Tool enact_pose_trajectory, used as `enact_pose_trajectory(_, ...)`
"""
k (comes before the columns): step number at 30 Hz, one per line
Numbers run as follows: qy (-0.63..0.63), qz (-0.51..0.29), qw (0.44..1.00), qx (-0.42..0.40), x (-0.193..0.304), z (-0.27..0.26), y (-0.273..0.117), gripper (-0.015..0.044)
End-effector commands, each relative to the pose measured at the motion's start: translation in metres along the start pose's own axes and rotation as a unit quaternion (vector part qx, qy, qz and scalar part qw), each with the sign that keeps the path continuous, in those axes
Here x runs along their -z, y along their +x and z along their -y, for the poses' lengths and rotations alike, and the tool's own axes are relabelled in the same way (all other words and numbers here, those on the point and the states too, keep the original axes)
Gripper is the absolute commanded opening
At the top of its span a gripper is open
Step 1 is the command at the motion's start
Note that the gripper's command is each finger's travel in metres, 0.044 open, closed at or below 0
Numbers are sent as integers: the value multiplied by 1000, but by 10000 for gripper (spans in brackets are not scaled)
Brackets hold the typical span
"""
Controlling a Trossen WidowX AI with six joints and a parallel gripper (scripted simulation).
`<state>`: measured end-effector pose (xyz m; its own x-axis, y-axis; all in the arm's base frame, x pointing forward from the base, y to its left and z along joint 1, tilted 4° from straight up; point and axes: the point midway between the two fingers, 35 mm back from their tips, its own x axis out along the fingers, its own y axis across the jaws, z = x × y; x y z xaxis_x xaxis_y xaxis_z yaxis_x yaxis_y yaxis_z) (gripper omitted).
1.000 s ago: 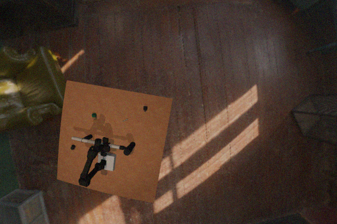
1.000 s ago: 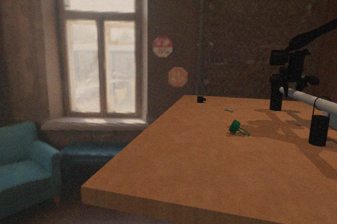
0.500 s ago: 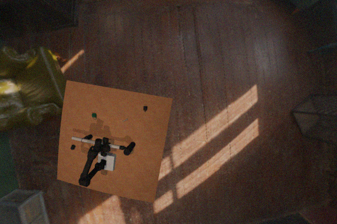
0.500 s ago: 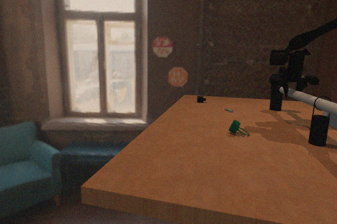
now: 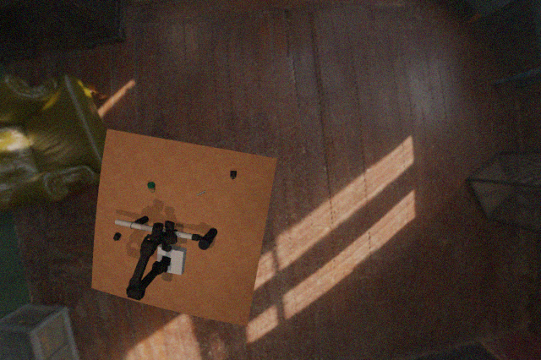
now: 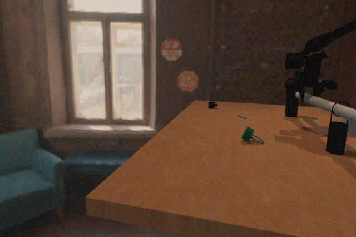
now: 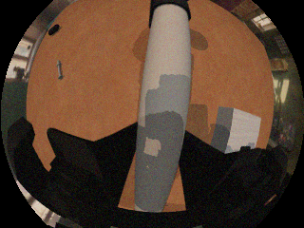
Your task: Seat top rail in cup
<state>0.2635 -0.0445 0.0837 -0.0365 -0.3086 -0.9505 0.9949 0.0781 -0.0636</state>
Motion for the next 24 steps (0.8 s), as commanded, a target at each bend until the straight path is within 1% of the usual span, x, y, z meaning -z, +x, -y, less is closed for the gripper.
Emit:
enact_pose_trajectory(1,0,0,1000,0,-2,0,0,0)
enact_pose_trajectory(24,0,1,1000,0,-13,-1,2,0)
